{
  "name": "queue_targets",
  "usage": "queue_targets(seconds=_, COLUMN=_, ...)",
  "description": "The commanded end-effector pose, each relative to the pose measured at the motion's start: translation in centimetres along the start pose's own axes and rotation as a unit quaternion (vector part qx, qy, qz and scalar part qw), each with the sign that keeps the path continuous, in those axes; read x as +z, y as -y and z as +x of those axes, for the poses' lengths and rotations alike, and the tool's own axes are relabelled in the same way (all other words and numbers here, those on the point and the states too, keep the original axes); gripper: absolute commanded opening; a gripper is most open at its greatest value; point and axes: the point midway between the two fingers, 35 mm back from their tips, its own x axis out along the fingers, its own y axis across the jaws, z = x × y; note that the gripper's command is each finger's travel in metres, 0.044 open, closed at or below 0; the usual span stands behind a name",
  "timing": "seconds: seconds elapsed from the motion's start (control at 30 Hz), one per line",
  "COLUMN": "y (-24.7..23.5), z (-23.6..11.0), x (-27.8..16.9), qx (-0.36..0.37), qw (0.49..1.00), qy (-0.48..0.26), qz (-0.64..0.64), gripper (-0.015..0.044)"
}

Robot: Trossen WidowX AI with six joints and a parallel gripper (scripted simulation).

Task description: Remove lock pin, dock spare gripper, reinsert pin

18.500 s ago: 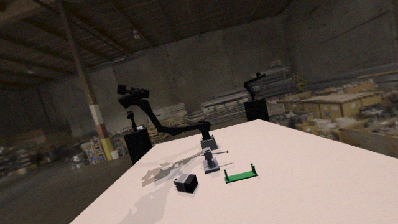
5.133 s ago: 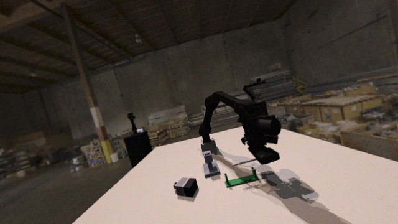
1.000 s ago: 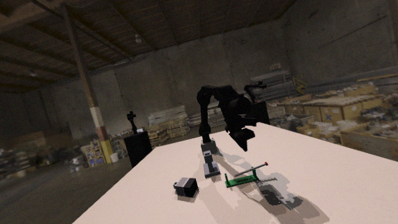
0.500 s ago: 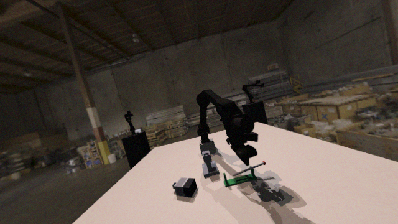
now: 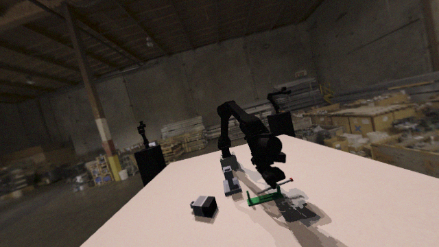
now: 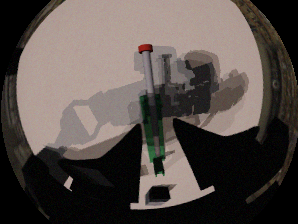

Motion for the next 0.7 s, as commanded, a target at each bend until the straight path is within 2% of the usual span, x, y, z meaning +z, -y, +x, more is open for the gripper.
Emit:
queue_targets(seconds=0.0, y=-0.1, z=0.9, x=-0.2, qx=0.003, qw=1.000, qy=-0.002, qz=0.000, gripper=0.0180)
queue_targets(seconds=0.67, y=-0.2, z=3.1, x=-0.7, qx=0.003, qw=1.000, qy=-0.002, qz=0.000, gripper=0.0180)
